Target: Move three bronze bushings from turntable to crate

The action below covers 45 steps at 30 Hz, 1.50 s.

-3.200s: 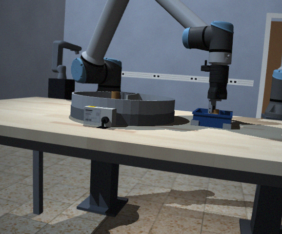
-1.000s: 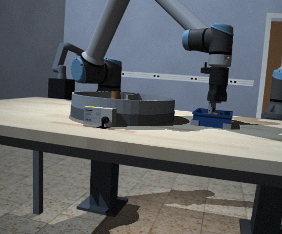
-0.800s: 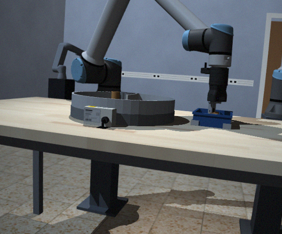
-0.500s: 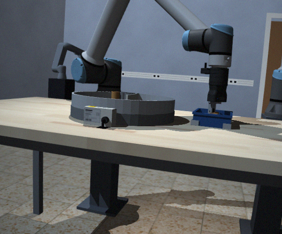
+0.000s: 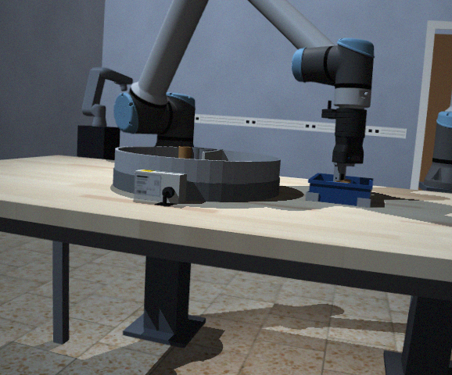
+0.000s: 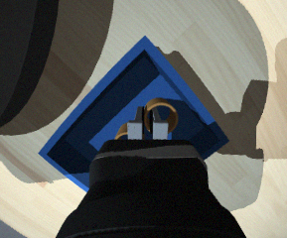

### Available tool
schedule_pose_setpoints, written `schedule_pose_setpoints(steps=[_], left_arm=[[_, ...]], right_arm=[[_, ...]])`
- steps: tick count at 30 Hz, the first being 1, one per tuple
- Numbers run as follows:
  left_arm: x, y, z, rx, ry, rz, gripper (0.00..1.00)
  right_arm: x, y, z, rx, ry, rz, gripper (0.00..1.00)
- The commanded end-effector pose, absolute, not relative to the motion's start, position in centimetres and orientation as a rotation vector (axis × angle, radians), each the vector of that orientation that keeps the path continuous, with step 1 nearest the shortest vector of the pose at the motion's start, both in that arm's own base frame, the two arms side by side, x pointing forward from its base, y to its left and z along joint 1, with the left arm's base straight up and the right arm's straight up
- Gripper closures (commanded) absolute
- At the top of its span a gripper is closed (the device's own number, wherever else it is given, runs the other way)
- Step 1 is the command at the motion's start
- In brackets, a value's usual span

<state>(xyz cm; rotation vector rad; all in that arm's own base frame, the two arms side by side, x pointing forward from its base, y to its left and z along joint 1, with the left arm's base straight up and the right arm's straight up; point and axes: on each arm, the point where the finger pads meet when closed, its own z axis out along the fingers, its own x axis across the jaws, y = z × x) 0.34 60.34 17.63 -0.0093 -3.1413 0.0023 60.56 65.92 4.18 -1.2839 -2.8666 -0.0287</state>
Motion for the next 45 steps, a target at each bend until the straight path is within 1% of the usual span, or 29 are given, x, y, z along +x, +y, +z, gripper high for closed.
schedule_pose_setpoints(steps=[1,15,16,45], left_arm=[[0.36,60.4,17.7,-0.009,-3.142,0.0,0.0],[0.36,60.4,17.7,-0.009,-3.142,0.0,0.0],[0.36,60.4,17.7,-0.009,-3.142,0.0,0.0],[0.36,60.4,17.7,-0.009,-3.142,0.0,0.0]], right_arm=[[60.59,65.98,4.3,-1.284,-2.867,-0.032,1.0],[60.59,65.98,4.3,-1.284,-2.867,-0.032,1.0],[60.59,65.98,4.3,-1.284,-2.867,-0.032,0.62],[60.59,65.98,4.3,-1.284,-2.867,-0.032,0.62]])
